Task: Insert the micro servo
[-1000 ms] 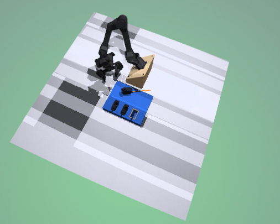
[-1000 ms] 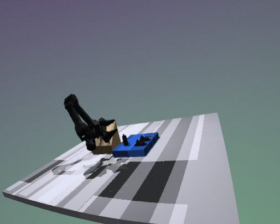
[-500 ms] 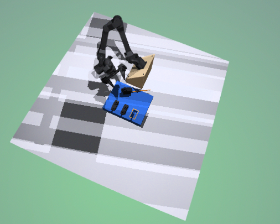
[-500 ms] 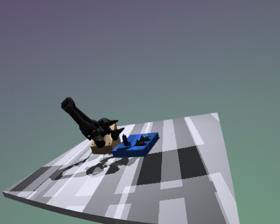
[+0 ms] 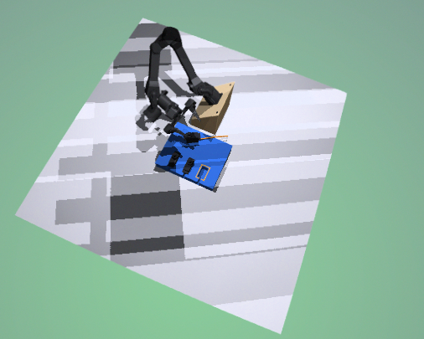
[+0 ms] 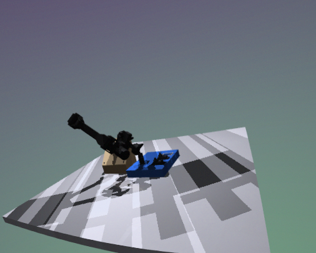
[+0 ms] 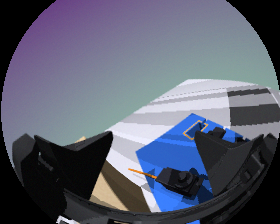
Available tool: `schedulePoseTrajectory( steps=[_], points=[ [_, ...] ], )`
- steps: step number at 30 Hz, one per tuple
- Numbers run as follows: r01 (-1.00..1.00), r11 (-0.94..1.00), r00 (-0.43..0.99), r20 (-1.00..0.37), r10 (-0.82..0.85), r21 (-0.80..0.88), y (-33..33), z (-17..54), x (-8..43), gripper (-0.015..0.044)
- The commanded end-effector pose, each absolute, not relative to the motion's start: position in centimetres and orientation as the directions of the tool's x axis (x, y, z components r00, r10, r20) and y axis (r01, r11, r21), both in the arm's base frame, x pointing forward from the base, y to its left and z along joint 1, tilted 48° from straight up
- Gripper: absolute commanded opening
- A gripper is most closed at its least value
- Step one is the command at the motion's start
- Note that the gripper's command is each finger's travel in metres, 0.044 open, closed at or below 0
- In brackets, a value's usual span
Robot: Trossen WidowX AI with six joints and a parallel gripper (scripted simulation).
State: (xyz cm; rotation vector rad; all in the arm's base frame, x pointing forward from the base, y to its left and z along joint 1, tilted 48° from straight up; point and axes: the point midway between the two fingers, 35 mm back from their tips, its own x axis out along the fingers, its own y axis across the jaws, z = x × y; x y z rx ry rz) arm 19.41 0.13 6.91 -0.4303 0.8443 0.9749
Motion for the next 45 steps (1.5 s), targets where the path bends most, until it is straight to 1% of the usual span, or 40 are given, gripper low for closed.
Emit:
schedulePoseTrajectory(
  steps=[1, 12, 25, 35, 39, 45],
  points=[
    [-0.879, 0.471, 0.205, -0.835, 0.512, 0.074, 0.4, 6.0, 19.0, 0.044],
    [-0.93, 0.338, -0.007, -0.929, 0.369, 0.141, 1.0, 3.9, 17.8, 0.044],
    [-0.963, 0.175, -0.187, -0.977, 0.106, 0.203, 1.0, 2.2, 16.8, 0.044],
    [-0.969, 0.037, -0.247, -0.958, -0.143, 0.244, 0.6, 1.6, 16.6, 0.044],
    [-0.969, 0.023, -0.247, -0.954, -0.17, 0.246, 0.6, 1.6, 16.6, 0.044],
    [-0.961, -0.06, -0.238, -0.919, -0.315, 0.27, 0.4, 1.6, 16.8, 0.044]
  ],
)
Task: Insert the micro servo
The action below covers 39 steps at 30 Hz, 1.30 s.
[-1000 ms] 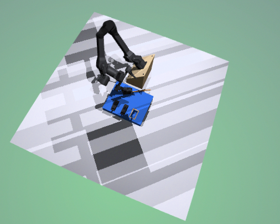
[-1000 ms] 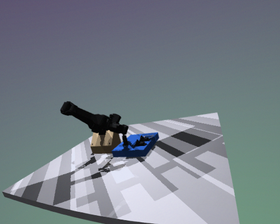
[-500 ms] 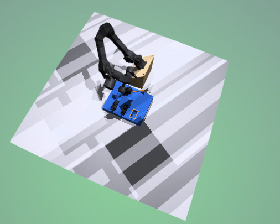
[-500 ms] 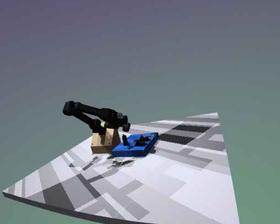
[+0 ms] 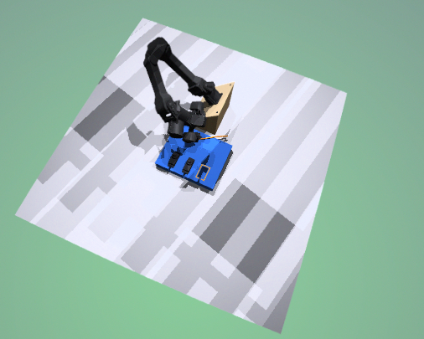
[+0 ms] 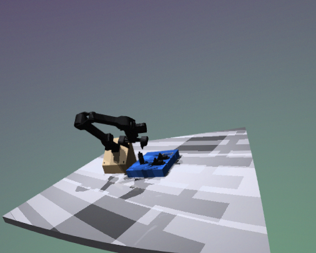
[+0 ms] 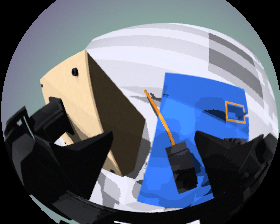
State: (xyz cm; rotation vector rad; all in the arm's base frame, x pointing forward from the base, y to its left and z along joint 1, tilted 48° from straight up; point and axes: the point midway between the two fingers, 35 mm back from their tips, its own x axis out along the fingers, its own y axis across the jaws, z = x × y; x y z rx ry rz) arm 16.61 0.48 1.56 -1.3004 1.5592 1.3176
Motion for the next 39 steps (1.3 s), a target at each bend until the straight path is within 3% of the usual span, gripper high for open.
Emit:
schedulePoseTrajectory(
  steps=[1, 19, 39],
  points=[
    [-0.959, -0.076, -0.233, -0.911, -0.342, 0.274, 0.3, 1.6, 16.8, 0.044],
    [-0.871, -0.351, 0.013, -0.698, -0.716, 0.344, 0.9, 2.9, 19.1, 0.044],
    [-0.861, -0.37, 0.04, -0.679, -0.733, 0.349, -1.1, 1.1, 19.4, 0.044]
  ],
)
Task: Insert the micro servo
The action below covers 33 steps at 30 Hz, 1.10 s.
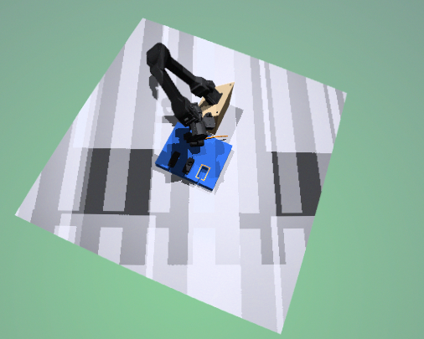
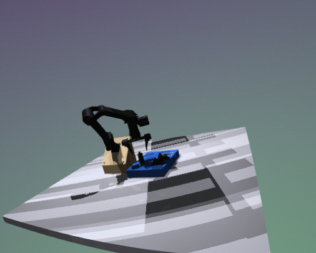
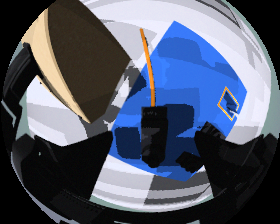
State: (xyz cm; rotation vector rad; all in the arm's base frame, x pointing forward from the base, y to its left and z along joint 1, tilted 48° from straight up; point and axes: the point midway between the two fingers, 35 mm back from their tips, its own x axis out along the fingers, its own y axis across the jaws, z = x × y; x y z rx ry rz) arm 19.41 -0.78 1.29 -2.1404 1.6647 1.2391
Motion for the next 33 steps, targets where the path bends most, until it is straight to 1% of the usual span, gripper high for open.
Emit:
schedulePoseTrajectory(
  steps=[1, 12, 24, 30, 33],
  points=[
    [-0.861, -0.37, 0.04, -0.679, -0.733, 0.349, -1.2, 1.0, 19.4, 0.044],
    [-0.861, -0.369, 0.04, -0.678, -0.734, 0.349, -2.3, 0.0, 19.5, 0.044],
    [-0.861, -0.369, 0.04, -0.678, -0.734, 0.349, -2.3, 0.0, 19.5, 0.0125],
    [-0.861, -0.369, 0.04, -0.678, -0.734, 0.349, -2.3, 0.0, 19.5, 0.0085],
    [-0.861, -0.37, 0.04, -0.679, -0.733, 0.349, -1.9, 0.3, 19.5, 0.0006]
  ],
)
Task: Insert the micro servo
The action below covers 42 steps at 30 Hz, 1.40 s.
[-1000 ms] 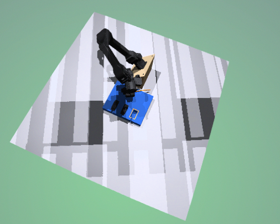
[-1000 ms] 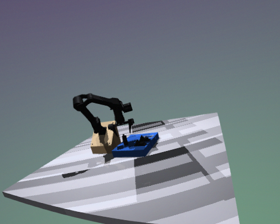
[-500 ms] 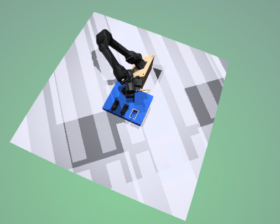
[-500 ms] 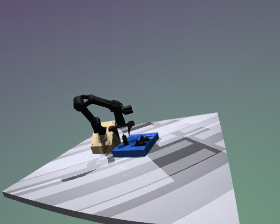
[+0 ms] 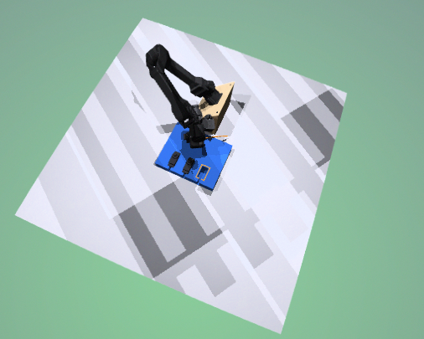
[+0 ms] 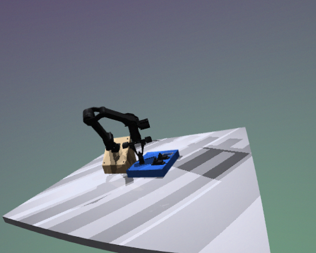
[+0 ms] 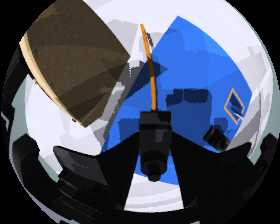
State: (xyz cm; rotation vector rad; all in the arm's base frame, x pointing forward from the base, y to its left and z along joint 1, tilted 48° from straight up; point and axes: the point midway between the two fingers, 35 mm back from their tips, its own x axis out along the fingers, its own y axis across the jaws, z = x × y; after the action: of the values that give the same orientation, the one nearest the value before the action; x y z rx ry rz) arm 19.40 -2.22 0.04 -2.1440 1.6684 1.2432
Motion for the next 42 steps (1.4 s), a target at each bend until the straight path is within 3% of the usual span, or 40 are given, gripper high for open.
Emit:
schedulePoseTrajectory(
  steps=[1, 19, 32, 42],
  points=[
    [-0.861, -0.37, 0.04, -0.679, -0.733, 0.348, -1.7, 0.5, 19.5, 0.0],
    [-0.861, -0.37, 0.039, -0.679, -0.733, 0.349, -0.5, 2.5, 18.8, 0.0],
    [-0.862, -0.37, 0.041, -0.679, -0.733, 0.347, 0.0, 2.2, 23.4, 0.0],
    [-0.862, -0.37, 0.041, -0.68, -0.732, 0.347, 1.6, 0.5, 23.5, 0.0]
  ],
)
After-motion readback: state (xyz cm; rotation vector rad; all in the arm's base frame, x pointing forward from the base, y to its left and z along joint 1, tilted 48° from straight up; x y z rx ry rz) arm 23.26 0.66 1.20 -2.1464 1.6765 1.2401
